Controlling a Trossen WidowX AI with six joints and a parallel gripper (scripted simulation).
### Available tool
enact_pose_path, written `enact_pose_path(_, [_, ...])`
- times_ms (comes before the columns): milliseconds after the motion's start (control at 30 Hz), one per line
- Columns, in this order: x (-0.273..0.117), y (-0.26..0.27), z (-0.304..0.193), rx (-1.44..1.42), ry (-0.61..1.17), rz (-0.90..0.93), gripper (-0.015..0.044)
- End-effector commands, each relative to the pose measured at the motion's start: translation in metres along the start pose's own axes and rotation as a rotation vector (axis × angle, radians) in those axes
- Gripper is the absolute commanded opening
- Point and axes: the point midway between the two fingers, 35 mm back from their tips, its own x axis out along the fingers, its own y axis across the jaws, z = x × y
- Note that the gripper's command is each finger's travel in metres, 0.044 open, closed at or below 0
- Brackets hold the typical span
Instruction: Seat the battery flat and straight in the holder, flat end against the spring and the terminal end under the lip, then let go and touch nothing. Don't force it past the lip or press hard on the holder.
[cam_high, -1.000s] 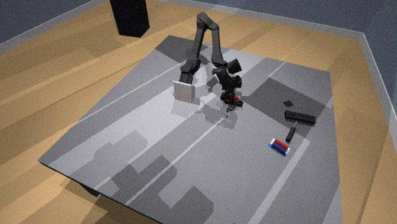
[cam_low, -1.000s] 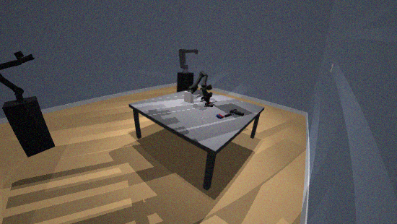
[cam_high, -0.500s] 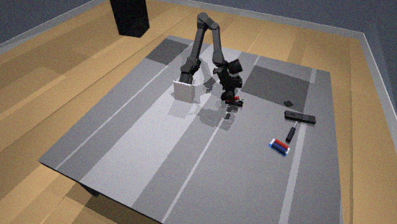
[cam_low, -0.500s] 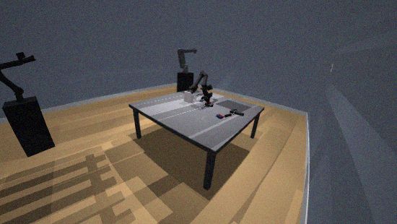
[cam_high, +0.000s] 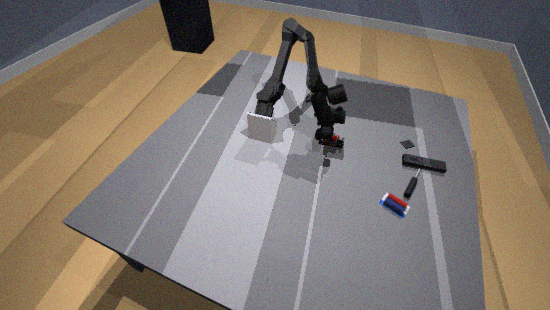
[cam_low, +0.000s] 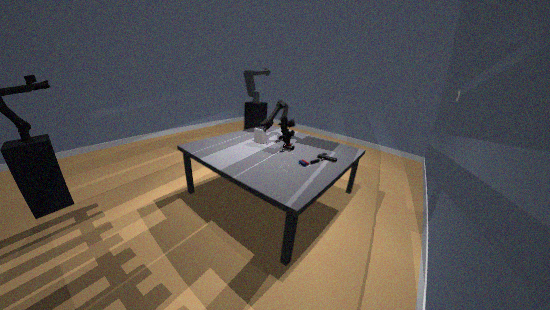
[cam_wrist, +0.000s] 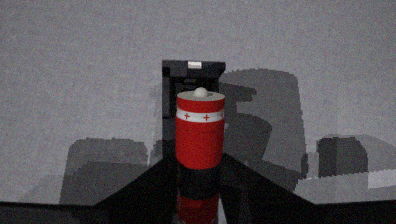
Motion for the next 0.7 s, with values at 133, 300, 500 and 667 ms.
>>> enact_pose_path(133, [0.0042,-0.0033,-0.004,0.004,0.064,-0.014,0.0068])
enact_pose_path(300, [0.0056,-0.0036,-0.0033,0.001,0.091,-0.017,0.0068])
enact_pose_path(500, [0.007,-0.0037,-0.0025,-0.003,0.123,-0.019,0.0068])
enact_pose_path(667, [0.008,-0.0037,-0.0019,-0.006,0.15,-0.021,0.0068])
